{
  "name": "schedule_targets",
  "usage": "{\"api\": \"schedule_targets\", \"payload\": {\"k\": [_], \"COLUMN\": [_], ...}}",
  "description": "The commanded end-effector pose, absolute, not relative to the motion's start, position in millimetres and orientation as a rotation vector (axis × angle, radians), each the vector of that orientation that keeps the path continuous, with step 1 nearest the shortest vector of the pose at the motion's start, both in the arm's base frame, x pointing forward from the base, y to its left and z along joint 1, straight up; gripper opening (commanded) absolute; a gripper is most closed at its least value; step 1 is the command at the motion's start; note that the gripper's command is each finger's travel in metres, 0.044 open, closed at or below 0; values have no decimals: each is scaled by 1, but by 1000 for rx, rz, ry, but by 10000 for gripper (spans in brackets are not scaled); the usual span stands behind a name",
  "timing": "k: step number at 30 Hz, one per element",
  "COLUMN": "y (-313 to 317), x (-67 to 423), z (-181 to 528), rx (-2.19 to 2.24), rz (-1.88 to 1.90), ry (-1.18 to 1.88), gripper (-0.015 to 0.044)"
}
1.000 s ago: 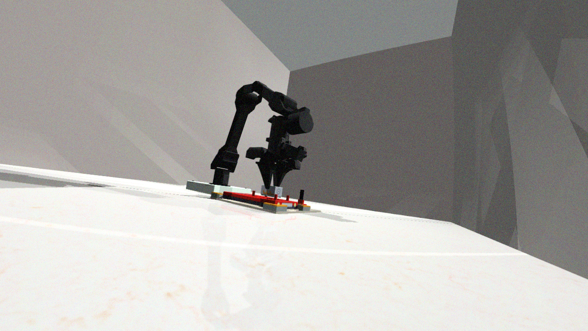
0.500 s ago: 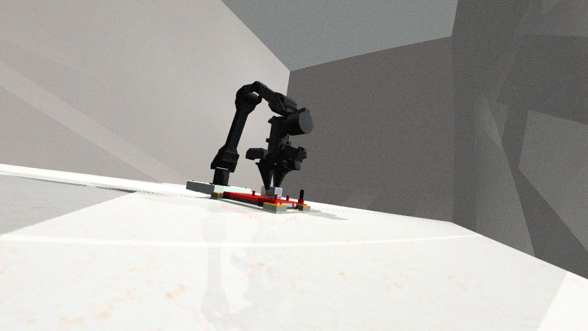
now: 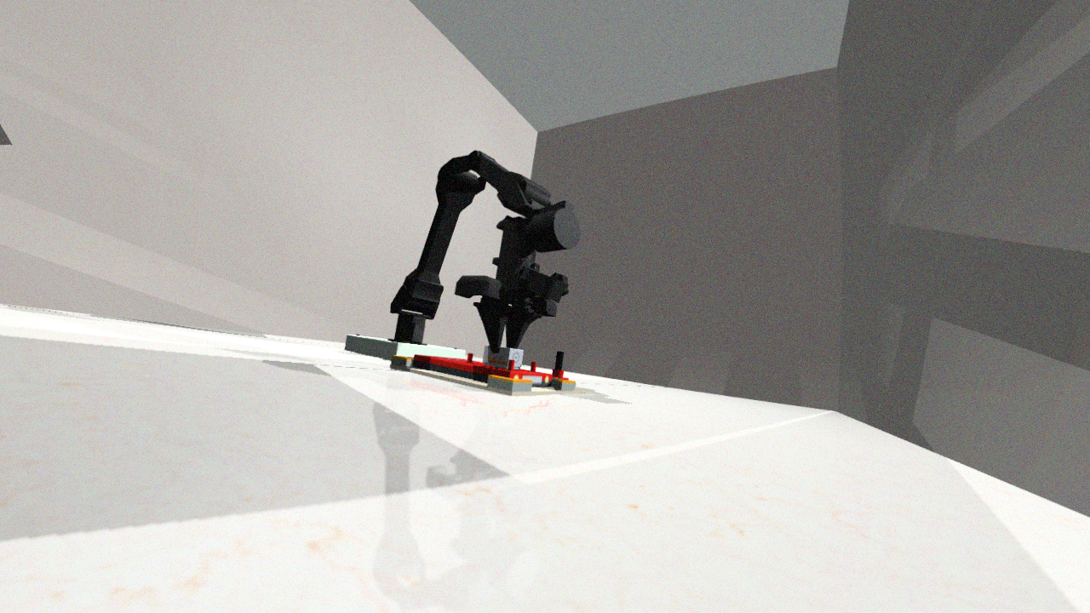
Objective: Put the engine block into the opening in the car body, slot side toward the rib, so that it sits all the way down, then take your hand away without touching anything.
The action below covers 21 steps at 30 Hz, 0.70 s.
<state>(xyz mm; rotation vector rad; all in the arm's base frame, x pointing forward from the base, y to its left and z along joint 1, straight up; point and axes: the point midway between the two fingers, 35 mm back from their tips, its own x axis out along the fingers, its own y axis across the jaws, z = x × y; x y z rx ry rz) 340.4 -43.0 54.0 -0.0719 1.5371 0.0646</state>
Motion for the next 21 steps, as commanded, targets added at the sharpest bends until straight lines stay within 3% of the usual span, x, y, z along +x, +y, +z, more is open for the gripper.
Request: {"api": "schedule_targets", "payload": {"k": [1, 21], "y": [-43, -43], "x": [340, 340], "z": [53, 50], "rx": [-78, -74], "rz": [68, 65], "ry": [1537, 1537], "gripper": [158, 158]}}
